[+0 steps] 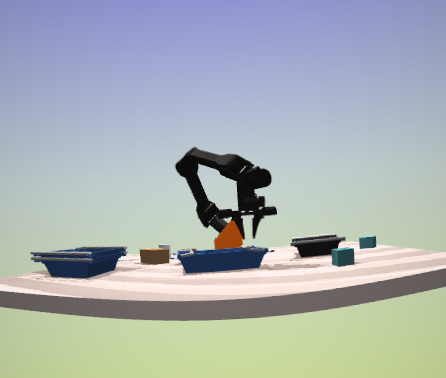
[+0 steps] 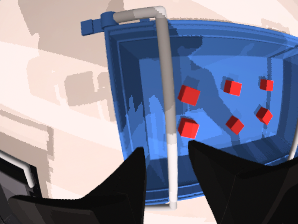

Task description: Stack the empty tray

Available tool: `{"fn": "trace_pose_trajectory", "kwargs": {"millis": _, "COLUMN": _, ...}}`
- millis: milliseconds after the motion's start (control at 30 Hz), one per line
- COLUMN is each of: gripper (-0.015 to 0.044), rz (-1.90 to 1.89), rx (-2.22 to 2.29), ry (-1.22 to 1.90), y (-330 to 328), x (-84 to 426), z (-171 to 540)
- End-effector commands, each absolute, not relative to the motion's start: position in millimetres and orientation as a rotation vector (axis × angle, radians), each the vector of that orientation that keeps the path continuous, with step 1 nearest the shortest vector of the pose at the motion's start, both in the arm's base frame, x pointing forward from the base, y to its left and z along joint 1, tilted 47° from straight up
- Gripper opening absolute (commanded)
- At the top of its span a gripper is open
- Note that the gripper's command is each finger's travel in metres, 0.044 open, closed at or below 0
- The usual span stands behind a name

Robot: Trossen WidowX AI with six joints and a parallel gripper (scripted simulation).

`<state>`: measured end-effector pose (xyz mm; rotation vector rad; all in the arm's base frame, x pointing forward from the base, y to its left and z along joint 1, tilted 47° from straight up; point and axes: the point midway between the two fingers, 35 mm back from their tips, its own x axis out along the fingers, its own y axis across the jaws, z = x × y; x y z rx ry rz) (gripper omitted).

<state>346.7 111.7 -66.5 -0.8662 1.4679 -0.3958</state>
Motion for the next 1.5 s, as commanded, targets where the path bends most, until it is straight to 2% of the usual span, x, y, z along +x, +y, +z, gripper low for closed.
{"fn": "trace_pose_trajectory", "kwargs": {"millis": 0, "gripper": 0.0236, "rz": -0.386, "rx": -0.868, "ry": 1.463, "y": 123, "x": 348, "z": -58}}
{"fn": "trace_pose_trajectory", "kwargs": {"millis": 267, "gripper": 0.044, "rz": -0.313, "rx": -0.914, "ry": 1.448, "y": 202, "x": 334, "z": 18}}
{"fn": "trace_pose_trajectory", "kwargs": {"millis": 333, "gripper": 0.044, "rz": -0.301, "rx": -0.923, "ry": 1.446, "y": 214, "x": 328, "z": 33}}
{"fn": "trace_pose_trajectory", "kwargs": {"millis": 367, "gripper": 0.044, "rz": -0.322, "rx": -0.911, "ry": 1.45, "y": 194, "x": 336, "z": 6}}
{"fn": "trace_pose_trajectory", "kwargs": {"millis": 433, "gripper": 0.044, "rz": -0.333, "rx": -0.883, "ry": 1.446, "y": 205, "x": 323, "z": -11}}
{"fn": "trace_pose_trajectory", "kwargs": {"millis": 733, "gripper": 0.044, "rz": -0.451, "rx": -0.702, "ry": 1.42, "y": 245, "x": 212, "z": -120}}
{"fn": "trace_pose_trajectory", "kwargs": {"millis": 1000, "gripper": 0.044, "rz": -0.615, "rx": -0.567, "ry": 1.367, "y": 221, "x": 105, "z": -197}}
{"fn": "trace_pose_trajectory", "kwargs": {"millis": 1467, "gripper": 0.044, "rz": -0.619, "rx": -0.564, "ry": 1.364, "y": 202, "x": 108, "z": -220}}
